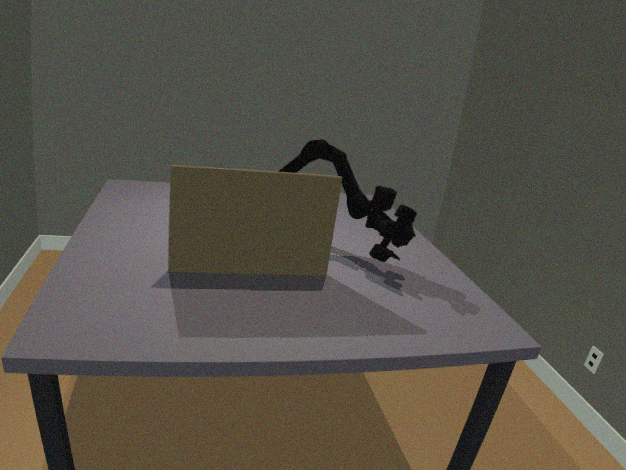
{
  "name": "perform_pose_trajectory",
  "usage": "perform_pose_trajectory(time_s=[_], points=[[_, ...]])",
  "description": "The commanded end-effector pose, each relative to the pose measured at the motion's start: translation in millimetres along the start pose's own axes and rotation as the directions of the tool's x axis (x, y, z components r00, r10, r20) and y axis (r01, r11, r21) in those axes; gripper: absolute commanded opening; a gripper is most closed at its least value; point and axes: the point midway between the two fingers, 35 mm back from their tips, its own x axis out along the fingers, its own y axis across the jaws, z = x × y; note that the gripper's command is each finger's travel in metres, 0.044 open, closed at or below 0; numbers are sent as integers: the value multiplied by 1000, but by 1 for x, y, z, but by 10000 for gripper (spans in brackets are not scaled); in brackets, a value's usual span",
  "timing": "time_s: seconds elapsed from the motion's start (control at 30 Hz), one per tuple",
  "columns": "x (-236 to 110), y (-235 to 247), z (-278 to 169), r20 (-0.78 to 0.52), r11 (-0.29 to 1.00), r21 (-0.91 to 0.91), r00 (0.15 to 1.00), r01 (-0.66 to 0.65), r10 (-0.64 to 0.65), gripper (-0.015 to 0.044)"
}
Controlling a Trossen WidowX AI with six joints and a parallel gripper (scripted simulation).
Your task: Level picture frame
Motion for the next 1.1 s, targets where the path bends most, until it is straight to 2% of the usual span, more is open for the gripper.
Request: perform_pose_trajectory(time_s=[0.0, 0.13, 0.17, 0.33, 0.5, 0.77, 1.07], points=[[0, 0, -1, -2, 1000, 4, 1000, 0, 0, 374], [10, -6, -32, -34, 996, 94, 999, 3, 0, 269], [9, -12, -39, -27, 992, 126, 1000, 9, -6, 260], [0, -46, -77, 17, 954, 298, 999, 31, -38, 260], [-29, -87, -130, 94, 848, 530, 992, 24, -87, 260], [-101, -126, -207, 206, 573, 816, 964, -76, -166, 260], [-170, -92, -309, 158, 97, 985, 978, -146, -137, 260]])
